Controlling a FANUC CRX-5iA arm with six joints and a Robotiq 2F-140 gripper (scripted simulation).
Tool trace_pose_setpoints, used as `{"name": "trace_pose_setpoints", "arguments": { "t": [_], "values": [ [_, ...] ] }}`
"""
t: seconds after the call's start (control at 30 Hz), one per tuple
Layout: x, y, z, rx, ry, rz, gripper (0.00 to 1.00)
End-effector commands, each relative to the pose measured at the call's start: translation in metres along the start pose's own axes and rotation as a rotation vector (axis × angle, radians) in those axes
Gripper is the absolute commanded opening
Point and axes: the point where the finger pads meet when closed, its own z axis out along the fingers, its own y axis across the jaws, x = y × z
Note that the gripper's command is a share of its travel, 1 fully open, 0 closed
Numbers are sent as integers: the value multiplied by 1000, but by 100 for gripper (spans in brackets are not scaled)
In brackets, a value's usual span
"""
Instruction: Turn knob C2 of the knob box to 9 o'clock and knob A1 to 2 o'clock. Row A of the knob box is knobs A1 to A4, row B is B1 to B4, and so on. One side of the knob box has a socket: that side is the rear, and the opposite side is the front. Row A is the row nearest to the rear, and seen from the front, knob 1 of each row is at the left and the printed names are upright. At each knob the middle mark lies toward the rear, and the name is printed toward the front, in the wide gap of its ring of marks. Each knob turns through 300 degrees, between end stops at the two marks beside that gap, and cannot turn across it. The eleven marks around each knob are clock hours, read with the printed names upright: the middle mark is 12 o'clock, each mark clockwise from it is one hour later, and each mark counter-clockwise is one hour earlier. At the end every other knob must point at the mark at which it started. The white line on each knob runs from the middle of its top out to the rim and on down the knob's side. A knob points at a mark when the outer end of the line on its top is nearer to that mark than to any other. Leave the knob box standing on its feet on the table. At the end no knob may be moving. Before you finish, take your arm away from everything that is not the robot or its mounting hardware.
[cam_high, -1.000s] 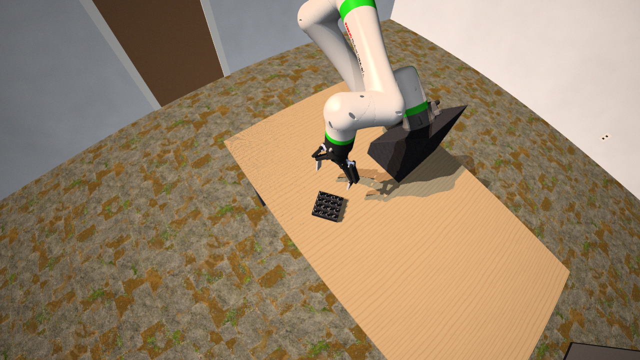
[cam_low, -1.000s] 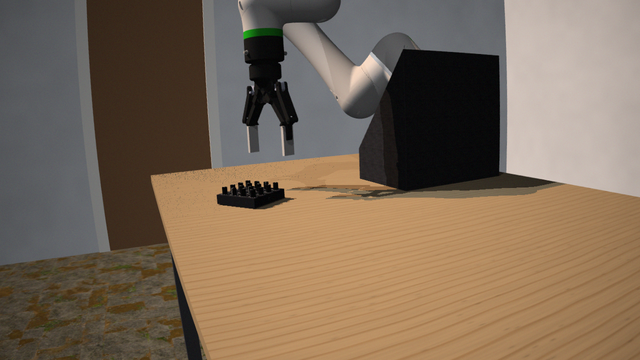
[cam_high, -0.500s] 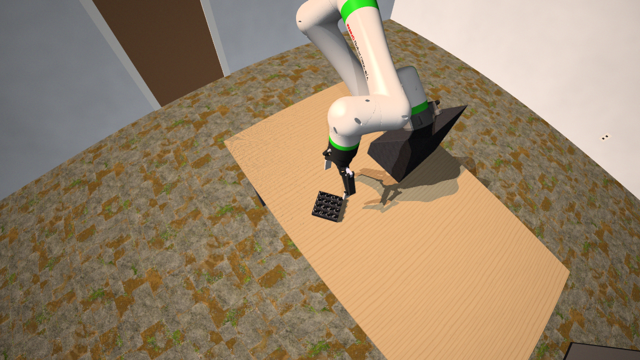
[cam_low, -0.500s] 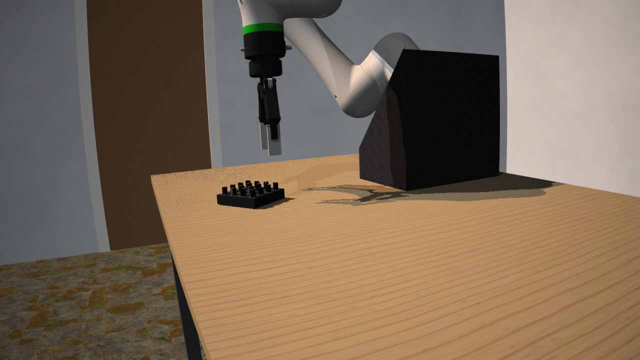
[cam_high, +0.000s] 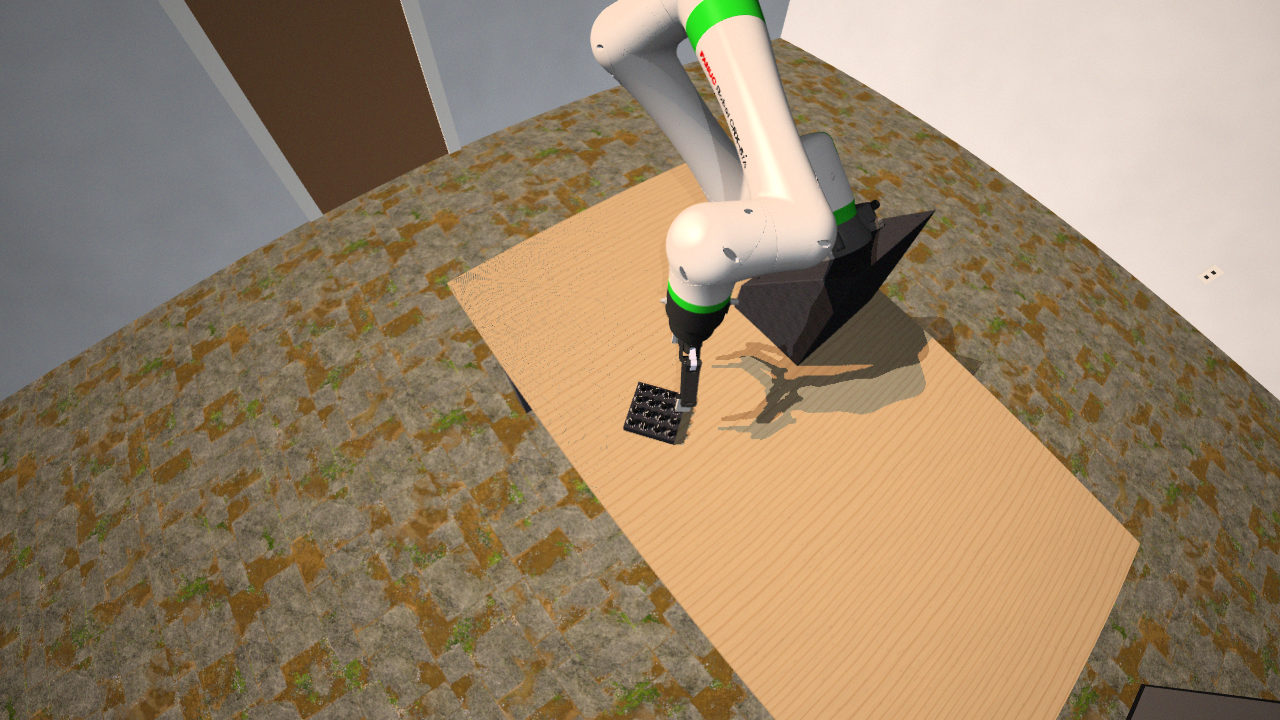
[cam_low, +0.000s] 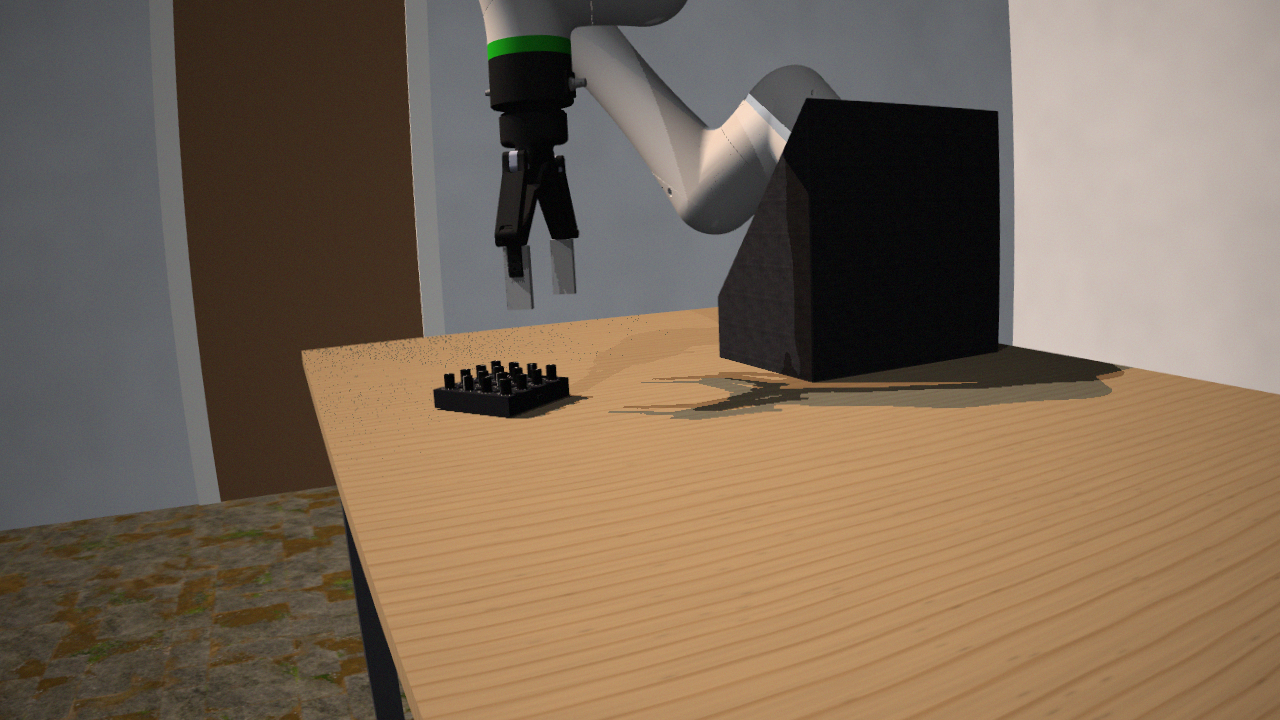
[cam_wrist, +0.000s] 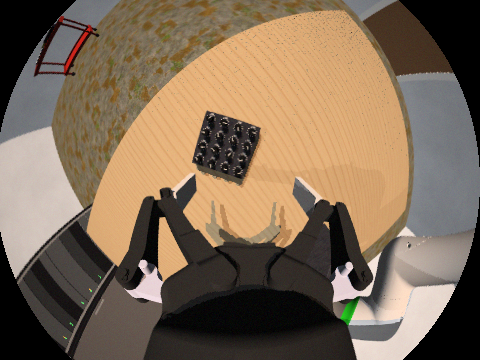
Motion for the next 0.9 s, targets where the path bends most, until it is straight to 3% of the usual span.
{"name": "trace_pose_setpoints", "arguments": {
  "t": [0.0, 0.23, 0.27, 0.87],
  "values": [
    [-3, -6, -2, -2, 10, 122, 100],
    [-7, -13, -3, -1, 11, 260, 100],
    [-7, -13, -3, -1, 11, 260, 12],
    [-7, -13, -3, -1, 11, 260, 12]
  ]
}}
